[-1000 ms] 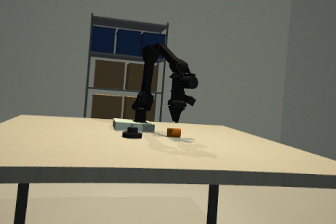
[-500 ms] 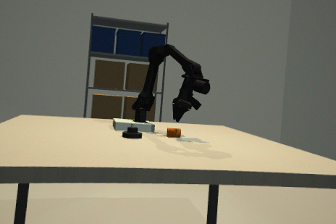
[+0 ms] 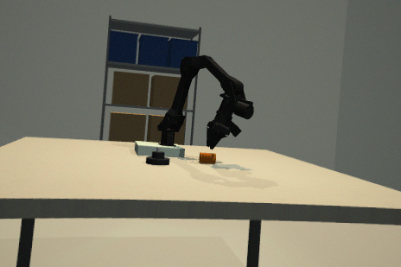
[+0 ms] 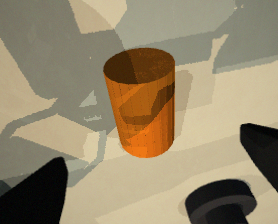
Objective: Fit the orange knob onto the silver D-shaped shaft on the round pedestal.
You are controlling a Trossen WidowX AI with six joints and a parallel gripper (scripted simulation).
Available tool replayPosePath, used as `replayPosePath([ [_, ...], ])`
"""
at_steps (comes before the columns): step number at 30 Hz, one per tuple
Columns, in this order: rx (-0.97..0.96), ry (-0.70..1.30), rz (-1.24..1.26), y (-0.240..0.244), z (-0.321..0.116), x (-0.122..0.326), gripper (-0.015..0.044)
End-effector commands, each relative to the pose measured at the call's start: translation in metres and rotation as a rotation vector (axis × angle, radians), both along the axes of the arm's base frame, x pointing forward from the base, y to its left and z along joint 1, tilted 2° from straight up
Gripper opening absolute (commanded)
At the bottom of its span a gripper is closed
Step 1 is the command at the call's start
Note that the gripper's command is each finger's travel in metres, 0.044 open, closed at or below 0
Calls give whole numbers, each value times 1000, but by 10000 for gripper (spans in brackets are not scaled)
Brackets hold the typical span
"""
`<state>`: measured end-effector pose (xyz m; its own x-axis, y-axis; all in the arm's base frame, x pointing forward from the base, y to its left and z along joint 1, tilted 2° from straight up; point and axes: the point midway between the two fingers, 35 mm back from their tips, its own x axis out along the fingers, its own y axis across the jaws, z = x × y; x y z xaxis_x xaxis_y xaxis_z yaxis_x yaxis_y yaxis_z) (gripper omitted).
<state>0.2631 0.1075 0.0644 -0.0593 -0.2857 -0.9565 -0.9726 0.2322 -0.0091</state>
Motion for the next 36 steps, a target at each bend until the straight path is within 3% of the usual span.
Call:
replayPosePath([
  [1,-7,-3,-2,-1,-5,0,440],
  [30,-7,-3,-2,1,-50,1,440],
  [36,-7,-3,-2,1,-50,1,282],
])
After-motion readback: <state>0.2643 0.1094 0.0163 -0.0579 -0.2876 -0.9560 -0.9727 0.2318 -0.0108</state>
